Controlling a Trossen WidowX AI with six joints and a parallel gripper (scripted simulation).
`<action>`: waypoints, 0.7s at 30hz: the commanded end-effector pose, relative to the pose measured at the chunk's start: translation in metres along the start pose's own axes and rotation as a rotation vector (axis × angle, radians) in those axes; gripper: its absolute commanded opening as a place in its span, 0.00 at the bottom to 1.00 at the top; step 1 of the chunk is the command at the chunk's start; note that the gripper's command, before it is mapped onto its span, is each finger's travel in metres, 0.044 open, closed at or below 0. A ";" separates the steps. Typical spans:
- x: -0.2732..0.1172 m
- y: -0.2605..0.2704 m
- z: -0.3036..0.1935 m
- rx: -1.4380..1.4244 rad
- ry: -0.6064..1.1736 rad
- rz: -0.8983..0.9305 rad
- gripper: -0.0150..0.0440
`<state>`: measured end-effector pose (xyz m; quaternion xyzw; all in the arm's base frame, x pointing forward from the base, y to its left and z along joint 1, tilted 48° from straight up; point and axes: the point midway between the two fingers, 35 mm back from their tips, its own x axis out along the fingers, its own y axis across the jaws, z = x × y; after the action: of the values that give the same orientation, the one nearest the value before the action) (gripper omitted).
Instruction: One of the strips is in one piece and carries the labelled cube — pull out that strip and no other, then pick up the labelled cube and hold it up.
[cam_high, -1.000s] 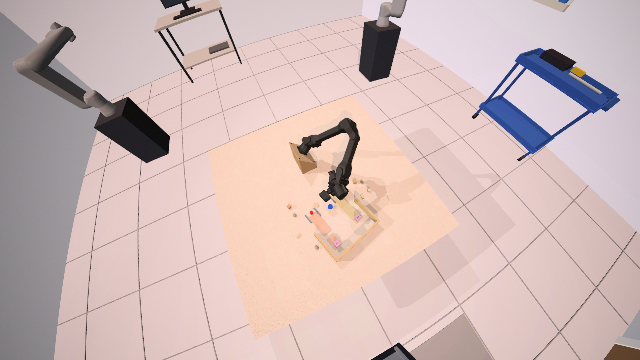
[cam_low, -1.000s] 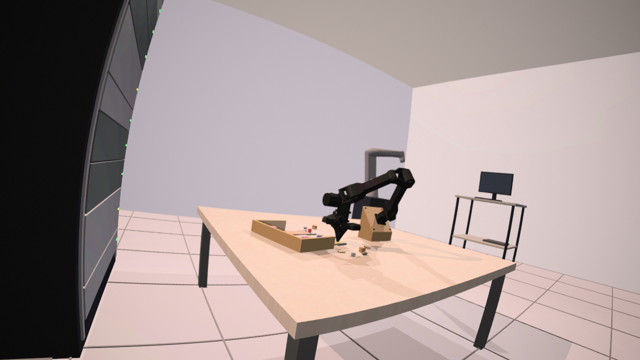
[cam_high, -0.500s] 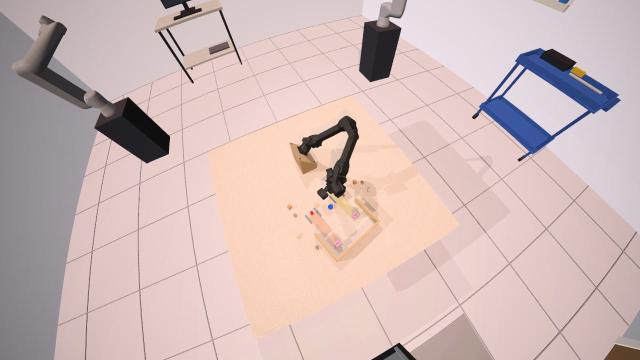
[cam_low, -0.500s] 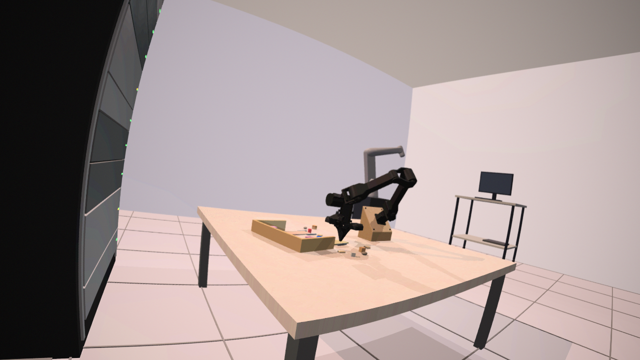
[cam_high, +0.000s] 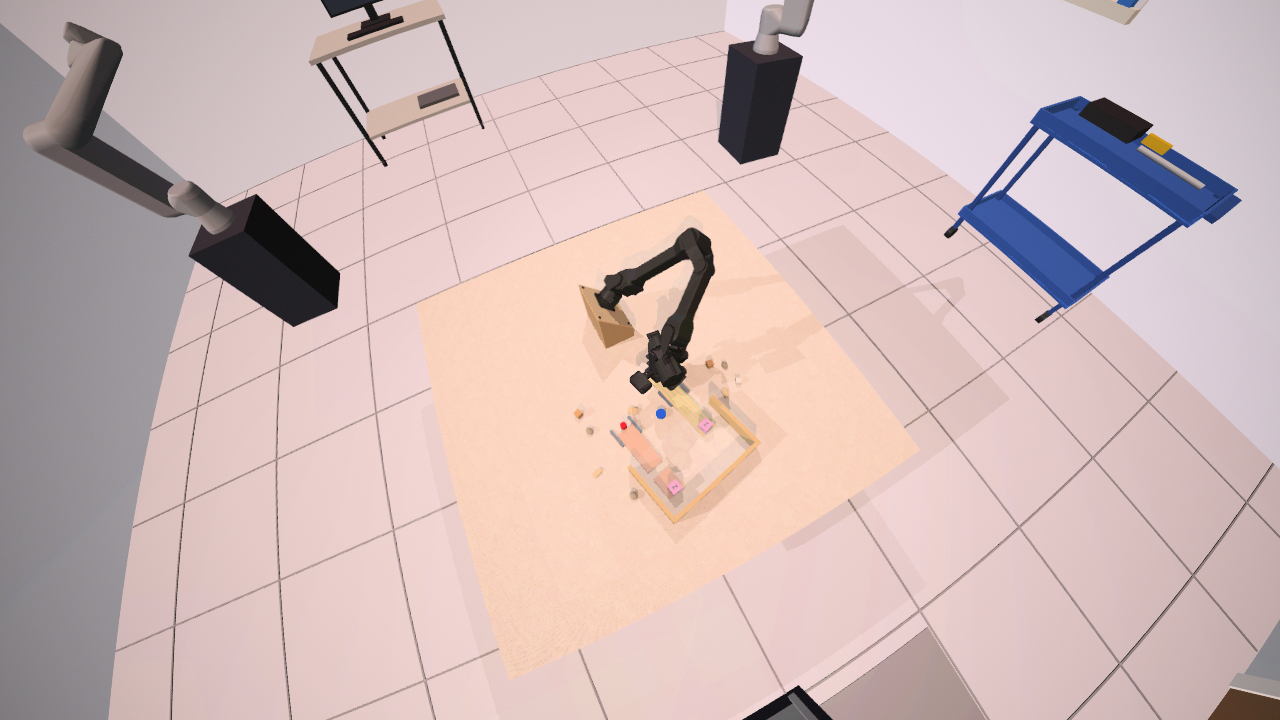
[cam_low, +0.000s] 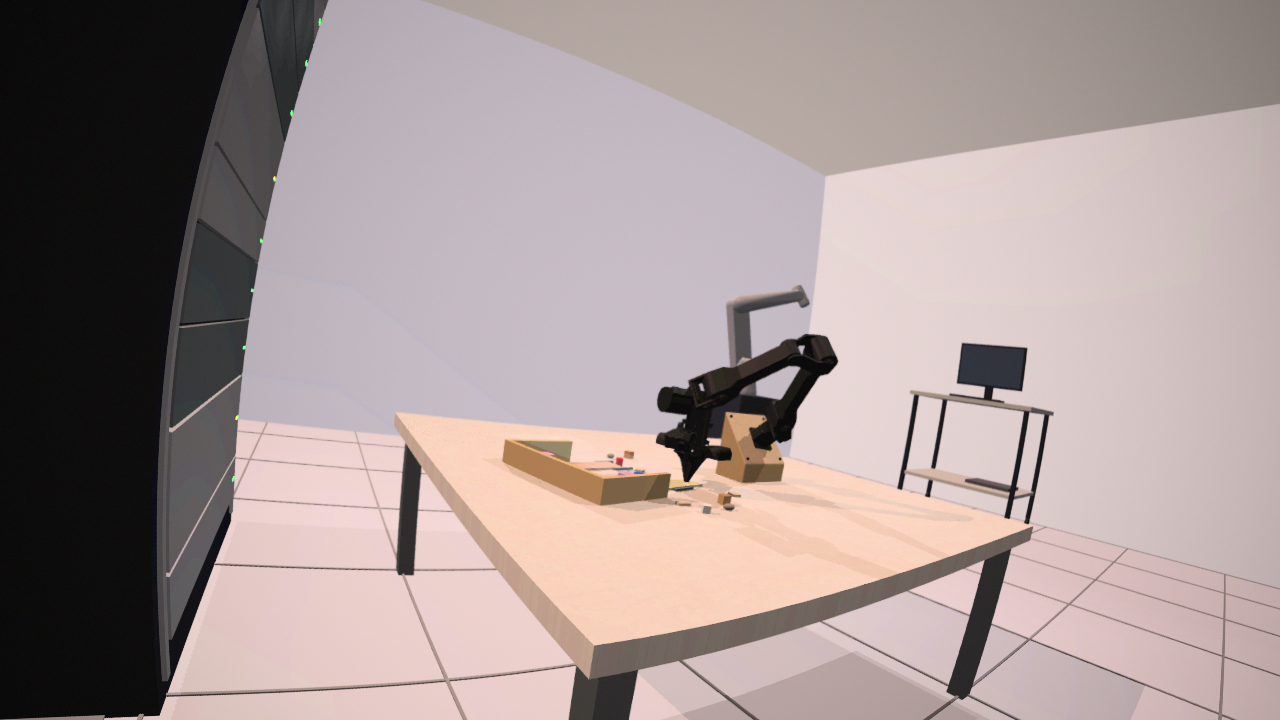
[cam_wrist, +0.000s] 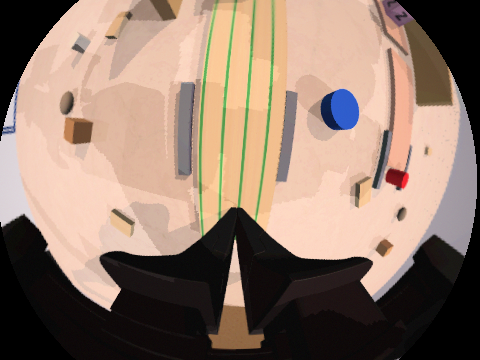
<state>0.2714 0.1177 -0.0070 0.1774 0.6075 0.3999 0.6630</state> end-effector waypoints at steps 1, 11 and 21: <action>0.005 0.001 -0.015 0.012 0.026 0.005 0.25; 0.005 0.000 -0.029 0.012 0.026 0.005 0.25; 0.005 0.000 -0.044 0.013 0.026 0.005 0.25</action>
<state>0.2435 0.1096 -0.0128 0.1787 0.6068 0.4001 0.6632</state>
